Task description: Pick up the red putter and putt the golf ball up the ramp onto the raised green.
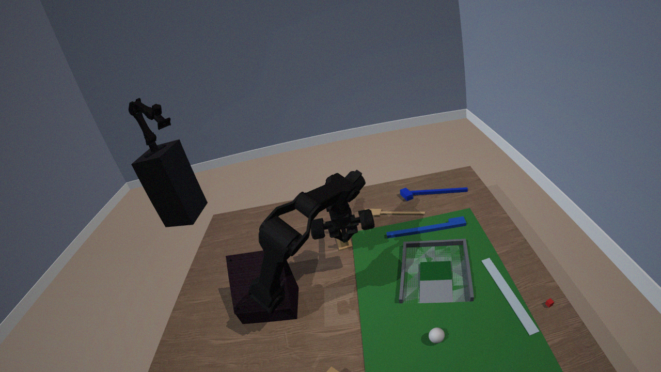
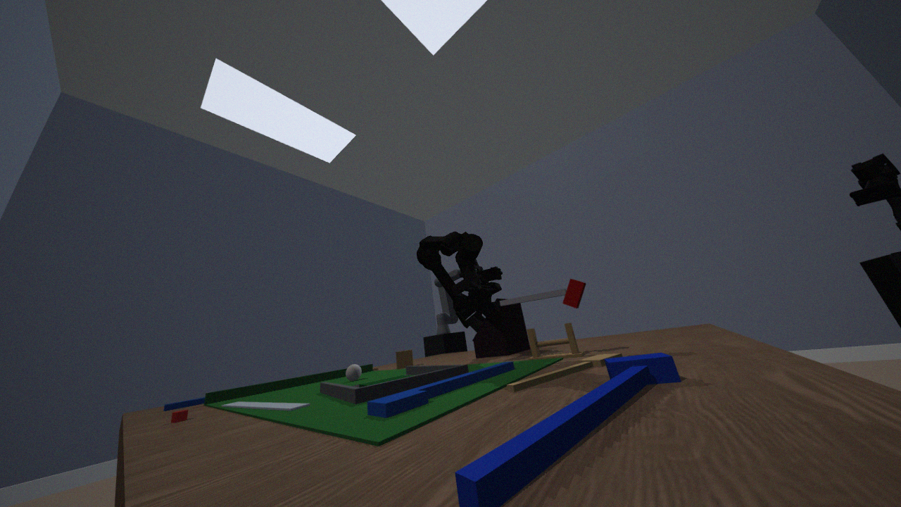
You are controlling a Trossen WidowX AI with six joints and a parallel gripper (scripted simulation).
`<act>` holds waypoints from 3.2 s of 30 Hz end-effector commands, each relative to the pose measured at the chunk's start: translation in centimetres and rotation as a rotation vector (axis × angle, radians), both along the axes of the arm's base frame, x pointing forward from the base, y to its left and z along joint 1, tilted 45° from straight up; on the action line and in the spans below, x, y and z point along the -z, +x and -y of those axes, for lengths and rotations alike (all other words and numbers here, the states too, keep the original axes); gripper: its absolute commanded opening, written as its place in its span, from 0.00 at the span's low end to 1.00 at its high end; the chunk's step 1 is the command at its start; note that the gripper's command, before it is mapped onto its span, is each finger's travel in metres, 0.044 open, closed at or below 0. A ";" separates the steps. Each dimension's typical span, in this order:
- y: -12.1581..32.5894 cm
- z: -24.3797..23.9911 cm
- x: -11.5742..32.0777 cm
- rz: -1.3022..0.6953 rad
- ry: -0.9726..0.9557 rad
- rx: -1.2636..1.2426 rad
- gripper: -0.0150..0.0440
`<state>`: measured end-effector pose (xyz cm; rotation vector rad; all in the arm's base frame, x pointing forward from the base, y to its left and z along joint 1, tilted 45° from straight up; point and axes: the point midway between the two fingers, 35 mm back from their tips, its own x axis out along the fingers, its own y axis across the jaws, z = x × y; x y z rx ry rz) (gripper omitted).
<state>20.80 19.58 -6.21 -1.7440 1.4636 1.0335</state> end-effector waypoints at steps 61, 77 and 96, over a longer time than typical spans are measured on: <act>2.2 24.6 -22.8 1.149 0.029 1.474 0.25; 2.5 26.4 -21.1 1.151 0.029 1.474 0.25; 2.5 27.2 -20.2 1.147 0.026 1.479 0.25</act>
